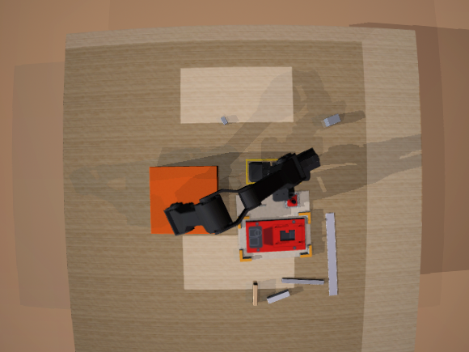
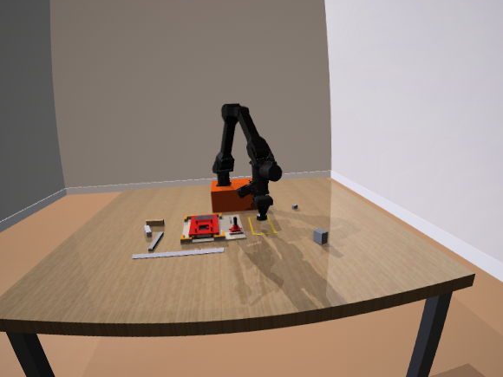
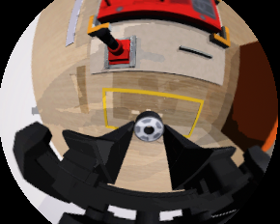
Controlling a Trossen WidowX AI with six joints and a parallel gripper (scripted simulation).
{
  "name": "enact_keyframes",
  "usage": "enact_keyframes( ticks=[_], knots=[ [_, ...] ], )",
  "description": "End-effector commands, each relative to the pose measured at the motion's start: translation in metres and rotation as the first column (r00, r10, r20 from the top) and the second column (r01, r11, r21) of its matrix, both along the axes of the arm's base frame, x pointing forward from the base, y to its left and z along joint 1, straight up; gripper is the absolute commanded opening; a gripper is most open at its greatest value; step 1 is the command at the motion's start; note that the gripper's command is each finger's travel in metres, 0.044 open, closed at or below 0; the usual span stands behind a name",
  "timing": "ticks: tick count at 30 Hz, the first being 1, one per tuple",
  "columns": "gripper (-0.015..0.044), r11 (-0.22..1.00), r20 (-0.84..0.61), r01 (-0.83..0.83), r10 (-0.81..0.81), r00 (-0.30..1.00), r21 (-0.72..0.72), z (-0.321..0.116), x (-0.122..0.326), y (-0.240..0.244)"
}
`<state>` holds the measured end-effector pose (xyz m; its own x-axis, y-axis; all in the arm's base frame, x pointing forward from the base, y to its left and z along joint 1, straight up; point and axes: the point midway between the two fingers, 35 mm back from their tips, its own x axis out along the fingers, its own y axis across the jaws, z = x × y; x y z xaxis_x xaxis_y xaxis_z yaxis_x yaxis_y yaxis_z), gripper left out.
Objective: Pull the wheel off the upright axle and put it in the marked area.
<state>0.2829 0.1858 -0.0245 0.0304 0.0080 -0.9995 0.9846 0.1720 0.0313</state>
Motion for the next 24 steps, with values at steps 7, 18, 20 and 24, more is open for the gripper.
enact_keyframes(
  ticks=[7, 18, 20, 24],
  knots=[
    [0.0052, 1.0, -0.012, 0.0, -0.001, 1.0, -0.008, -0.025, -0.004, -0.003],
    [0.03, 1.0, -0.011, 0.001, -0.001, 1.0, -0.006, -0.014, -0.004, -0.002],
    [0.03, 1.0, -0.01, 0.003, -0.003, 1.0, -0.005, 0.001, -0.003, -0.002],
    [0.03, 1.0, -0.009, 0.005, -0.006, 1.0, -0.001, 0.033, -0.005, -0.003]
  ],
)
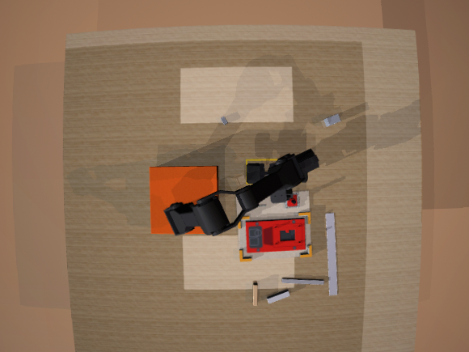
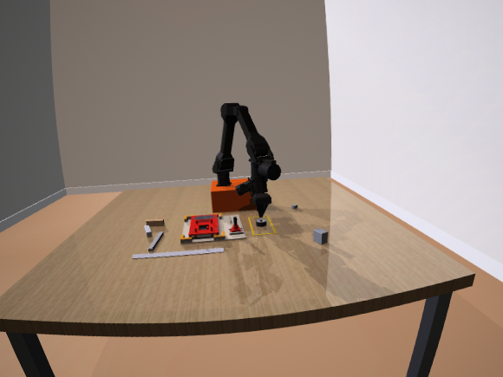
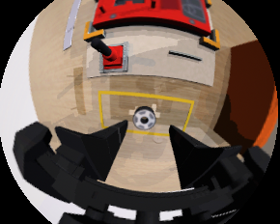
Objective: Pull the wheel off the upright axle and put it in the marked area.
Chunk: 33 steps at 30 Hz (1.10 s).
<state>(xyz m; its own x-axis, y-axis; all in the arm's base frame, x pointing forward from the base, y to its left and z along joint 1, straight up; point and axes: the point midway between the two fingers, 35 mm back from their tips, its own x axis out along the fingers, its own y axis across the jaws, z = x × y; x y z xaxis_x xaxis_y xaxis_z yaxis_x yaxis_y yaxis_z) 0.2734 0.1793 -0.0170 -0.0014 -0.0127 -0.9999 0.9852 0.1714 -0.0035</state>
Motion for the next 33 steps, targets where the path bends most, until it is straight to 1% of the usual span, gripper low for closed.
enact_keyframes(
  ticks=[1, 3, 4, 8, 9, 19, 33],
  knots=[
    [0.03, 1.0, 0.023, 0.005, -0.005, 1.0, 0.02, 0.027, 0.004, 0.003],
    [0.03, 1.0, 0.023, 0.005, -0.005, 1.0, 0.02, 0.027, 0.004, 0.003],
    [0.0326, 1.0, 0.025, 0.0, -0.001, 1.0, 0.016, 0.021, 0.003, 0.002],
    [0.0431, 1.0, 0.023, 0.001, -0.002, 1.0, 0.017, 0.037, -0.014, -0.009],
    [0.044, 1.0, 0.023, 0.002, -0.002, 1.0, 0.017, 0.041, -0.019, -0.013],
    [0.044, 1.0, 0.018, 0.005, -0.005, 1.0, 0.017, 0.071, -0.071, -0.047],
    [0.044, 1.0, 0.018, 0.005, -0.005, 1.0, 0.017, 0.071, -0.072, -0.047]
  ],
)
